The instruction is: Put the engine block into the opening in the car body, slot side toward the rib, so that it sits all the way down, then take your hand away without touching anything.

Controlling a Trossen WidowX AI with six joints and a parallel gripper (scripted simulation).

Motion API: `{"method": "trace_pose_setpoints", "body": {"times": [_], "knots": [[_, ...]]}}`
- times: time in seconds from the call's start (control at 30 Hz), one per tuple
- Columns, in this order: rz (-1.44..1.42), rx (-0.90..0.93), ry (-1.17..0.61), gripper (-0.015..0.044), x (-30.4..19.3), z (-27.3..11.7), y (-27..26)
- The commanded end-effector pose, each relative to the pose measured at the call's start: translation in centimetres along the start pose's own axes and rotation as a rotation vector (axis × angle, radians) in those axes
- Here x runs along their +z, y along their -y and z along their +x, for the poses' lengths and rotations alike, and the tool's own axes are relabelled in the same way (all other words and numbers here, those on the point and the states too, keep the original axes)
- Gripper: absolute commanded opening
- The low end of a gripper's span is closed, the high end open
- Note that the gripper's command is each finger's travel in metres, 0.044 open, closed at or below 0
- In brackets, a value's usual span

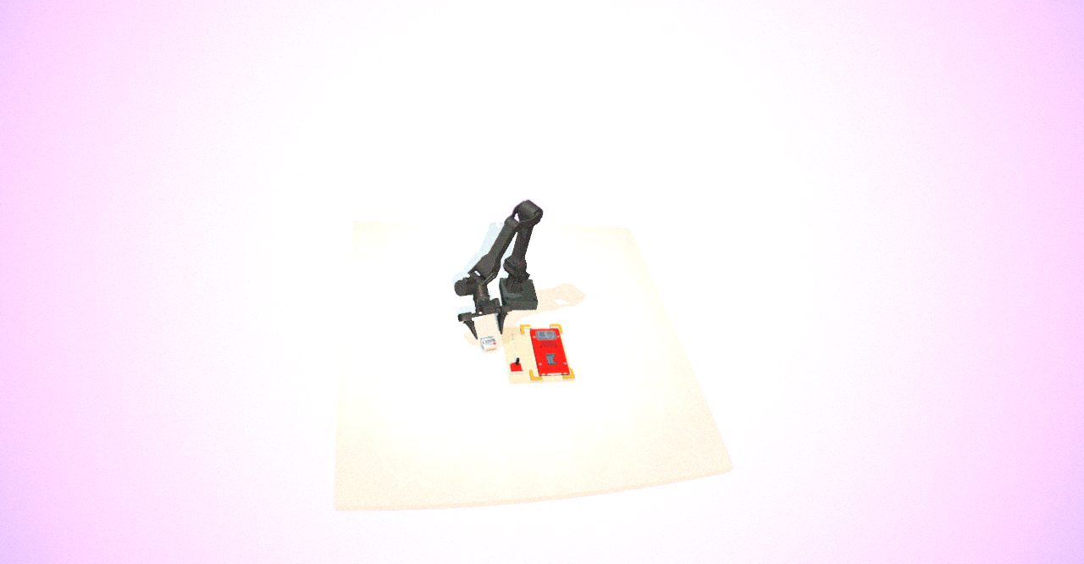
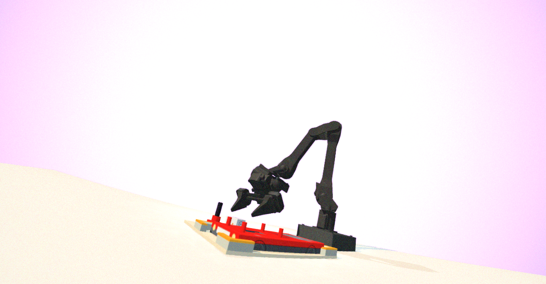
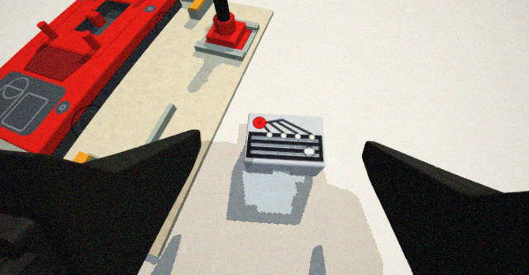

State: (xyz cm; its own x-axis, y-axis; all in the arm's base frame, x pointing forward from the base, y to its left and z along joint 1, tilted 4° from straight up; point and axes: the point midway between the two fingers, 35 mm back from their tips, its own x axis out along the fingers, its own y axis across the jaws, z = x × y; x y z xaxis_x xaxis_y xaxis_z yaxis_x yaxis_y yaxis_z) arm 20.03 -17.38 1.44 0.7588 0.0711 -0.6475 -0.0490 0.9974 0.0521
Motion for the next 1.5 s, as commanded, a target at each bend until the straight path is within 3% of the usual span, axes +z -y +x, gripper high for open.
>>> {"method": "trace_pose_setpoints", "body": {"times": [0.0, 0.73, 1.47], "knots": [[-0.032, 0.003, -0.021, 0.044, 0.0, 0.1, 0.1], [-0.58, 0.153, -0.32, 0.044, 0.9, 1.4, 0.6], [-1.167, 0.451, -0.569, 0.044, 2.6, 1.1, 0.3]]}}
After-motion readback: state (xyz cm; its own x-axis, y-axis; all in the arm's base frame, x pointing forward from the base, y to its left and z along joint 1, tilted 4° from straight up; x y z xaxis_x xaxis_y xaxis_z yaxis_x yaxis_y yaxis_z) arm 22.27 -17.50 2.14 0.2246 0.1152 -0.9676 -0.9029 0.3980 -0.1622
